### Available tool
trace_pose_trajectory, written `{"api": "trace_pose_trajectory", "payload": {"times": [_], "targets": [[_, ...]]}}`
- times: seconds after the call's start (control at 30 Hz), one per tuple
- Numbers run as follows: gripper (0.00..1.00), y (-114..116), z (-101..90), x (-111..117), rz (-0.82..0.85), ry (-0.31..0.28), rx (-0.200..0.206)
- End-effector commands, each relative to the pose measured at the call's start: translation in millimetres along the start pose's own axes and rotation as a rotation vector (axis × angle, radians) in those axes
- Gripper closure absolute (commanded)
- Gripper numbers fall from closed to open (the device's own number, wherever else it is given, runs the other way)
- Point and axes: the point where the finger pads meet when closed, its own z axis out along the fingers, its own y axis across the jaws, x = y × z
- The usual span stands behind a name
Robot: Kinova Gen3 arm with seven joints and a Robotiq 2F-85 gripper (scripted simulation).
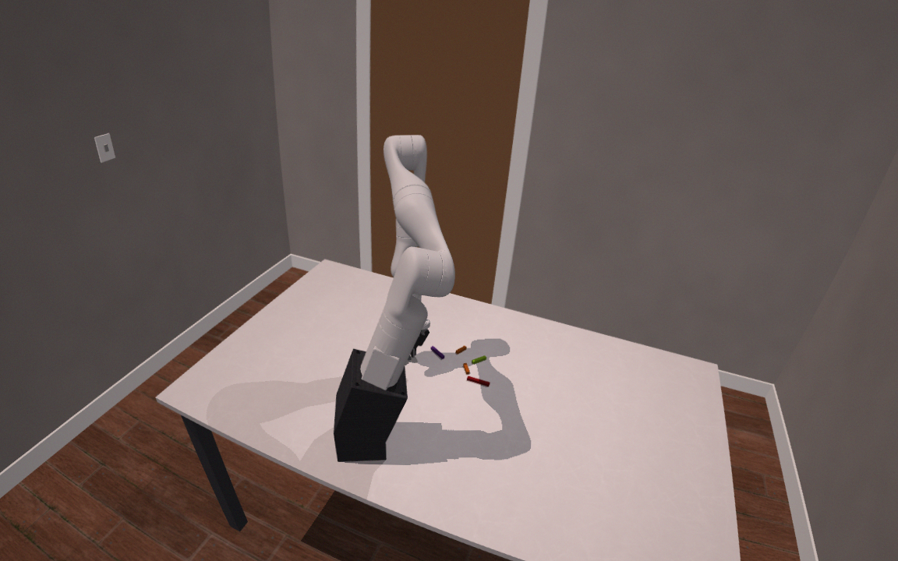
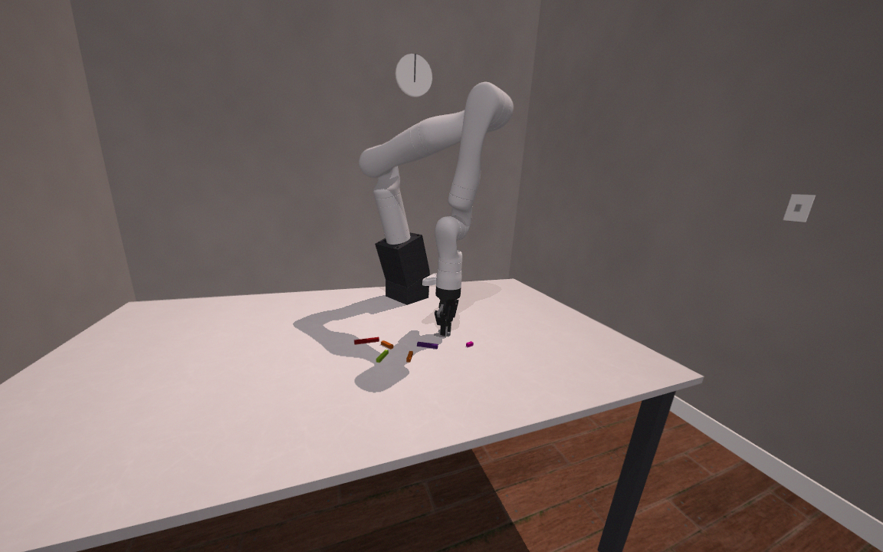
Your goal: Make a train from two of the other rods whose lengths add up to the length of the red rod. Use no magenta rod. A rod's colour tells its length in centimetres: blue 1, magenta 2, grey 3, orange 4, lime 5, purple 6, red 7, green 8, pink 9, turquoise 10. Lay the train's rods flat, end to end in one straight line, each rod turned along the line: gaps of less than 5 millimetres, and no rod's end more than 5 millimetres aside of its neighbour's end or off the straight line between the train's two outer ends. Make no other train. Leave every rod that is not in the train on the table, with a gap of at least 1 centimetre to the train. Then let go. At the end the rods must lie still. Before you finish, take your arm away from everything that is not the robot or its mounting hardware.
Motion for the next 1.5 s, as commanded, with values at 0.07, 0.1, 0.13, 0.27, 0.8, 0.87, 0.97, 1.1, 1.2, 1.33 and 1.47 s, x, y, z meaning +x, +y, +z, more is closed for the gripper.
{"api": "trace_pose_trajectory", "payload": {"times": [0.07, 0.1, 0.13, 0.27, 0.8, 0.87, 0.97, 1.1, 1.2, 1.33, 1.47], "targets": [[0.76, -0.1, -2.3, -0.6, 0.0, -0.001, 0.0], [0.76, -0.1, -3.8, -0.6, 0.0, -0.001, 0.0], [0.76, -0.1, -6.0, -0.6, 0.0, -0.001, 0.0], [0.76, -0.1, -20.3, -0.5, 0.0, -0.001, 0.0], [0.76, -0.1, -85.5, -0.5, 0.0, -0.001, 0.0], [0.76, -0.1, -88.8, -0.5, 0.0, -0.001, 0.0], [0.76, -0.1, -90.4, -0.4, 0.0, -0.001, 0.0], [0.0, -0.1, -90.4, -0.4, 0.0, -0.001, 0.0], [0.0, -0.1, -90.4, -0.4, 0.0, -0.001, 0.0], [0.0, -0.1, -90.4, -0.4, 0.0, -0.001, 0.0], [0.0, -0.1, -90.4, -0.4, 0.0, -0.001, 0.0]]}}
